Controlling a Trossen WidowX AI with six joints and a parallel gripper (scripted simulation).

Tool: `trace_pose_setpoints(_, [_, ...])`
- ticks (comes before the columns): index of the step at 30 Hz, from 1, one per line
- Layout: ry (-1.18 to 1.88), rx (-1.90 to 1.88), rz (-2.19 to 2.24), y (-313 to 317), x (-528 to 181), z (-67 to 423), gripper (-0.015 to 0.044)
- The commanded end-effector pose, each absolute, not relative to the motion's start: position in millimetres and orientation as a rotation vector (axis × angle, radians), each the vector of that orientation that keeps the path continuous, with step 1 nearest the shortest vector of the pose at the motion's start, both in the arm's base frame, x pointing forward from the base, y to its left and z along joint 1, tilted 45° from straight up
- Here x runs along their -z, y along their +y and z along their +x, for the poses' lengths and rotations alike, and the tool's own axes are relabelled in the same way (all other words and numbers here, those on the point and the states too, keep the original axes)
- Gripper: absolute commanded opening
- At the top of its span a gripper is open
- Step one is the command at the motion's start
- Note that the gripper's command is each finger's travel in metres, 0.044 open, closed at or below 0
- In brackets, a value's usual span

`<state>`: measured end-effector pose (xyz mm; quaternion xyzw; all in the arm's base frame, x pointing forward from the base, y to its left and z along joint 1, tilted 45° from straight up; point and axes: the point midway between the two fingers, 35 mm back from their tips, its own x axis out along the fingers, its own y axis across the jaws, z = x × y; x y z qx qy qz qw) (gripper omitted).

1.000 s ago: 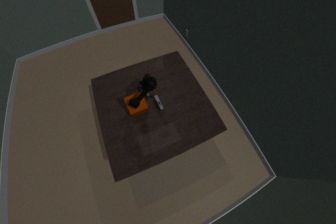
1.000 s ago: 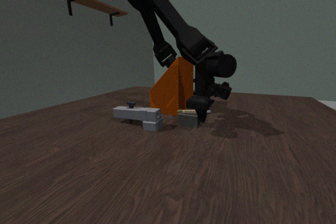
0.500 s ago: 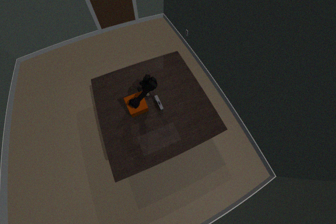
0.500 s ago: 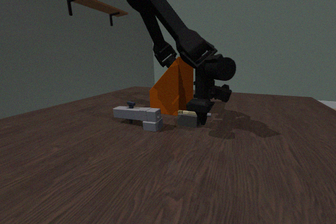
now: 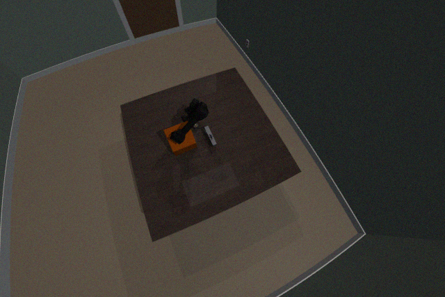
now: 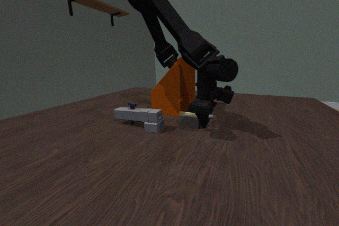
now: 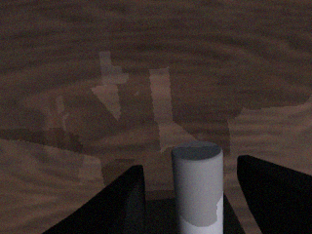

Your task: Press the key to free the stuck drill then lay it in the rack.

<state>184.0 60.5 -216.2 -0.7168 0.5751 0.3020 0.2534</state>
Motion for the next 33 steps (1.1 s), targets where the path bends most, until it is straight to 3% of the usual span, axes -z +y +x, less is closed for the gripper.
trace_pose_setpoints(1, [1.565,-0.821,-1.948,60,216,184,0.0289])
trace_pose_setpoints(7, [1.565,-0.821,-1.948,60,216,184,0.0440])
trace_pose_setpoints(28, [1.579,-0.818,-1.951,117,159,172,0.0440])
trace_pose_setpoints(33, [1.426,-1.099,-2.025,150,161,156,0.0440])
